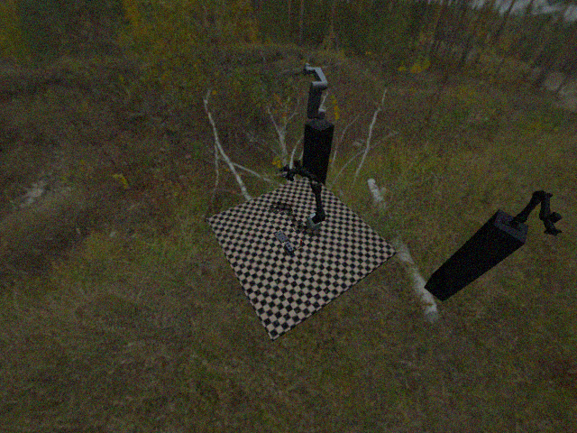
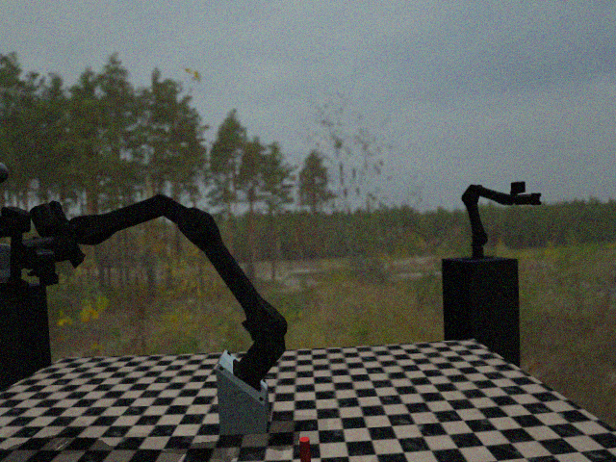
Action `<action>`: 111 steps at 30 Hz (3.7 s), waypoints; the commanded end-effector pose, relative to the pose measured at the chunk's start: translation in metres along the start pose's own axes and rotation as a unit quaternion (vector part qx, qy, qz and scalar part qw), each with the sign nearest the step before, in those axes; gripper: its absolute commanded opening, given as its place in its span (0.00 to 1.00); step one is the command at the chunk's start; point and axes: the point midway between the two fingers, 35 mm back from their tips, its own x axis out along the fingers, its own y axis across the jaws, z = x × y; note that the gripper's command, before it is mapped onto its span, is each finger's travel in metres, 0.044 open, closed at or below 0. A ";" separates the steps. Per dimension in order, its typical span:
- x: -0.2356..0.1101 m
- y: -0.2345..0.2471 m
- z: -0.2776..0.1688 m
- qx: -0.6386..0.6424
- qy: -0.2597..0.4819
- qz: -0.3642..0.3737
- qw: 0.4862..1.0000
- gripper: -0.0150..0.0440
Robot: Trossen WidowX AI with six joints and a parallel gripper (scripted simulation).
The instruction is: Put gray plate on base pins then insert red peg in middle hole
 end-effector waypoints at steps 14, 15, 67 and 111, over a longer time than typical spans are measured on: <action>0.118 -0.063 0.156 0.059 -0.120 0.152 0.979 1.00; 0.126 -0.066 0.173 0.062 -0.130 0.167 0.975 1.00; 0.039 0.045 0.680 -0.030 -0.243 0.630 0.737 1.00; 0.043 0.097 0.697 -0.029 -0.245 0.630 0.737 0.64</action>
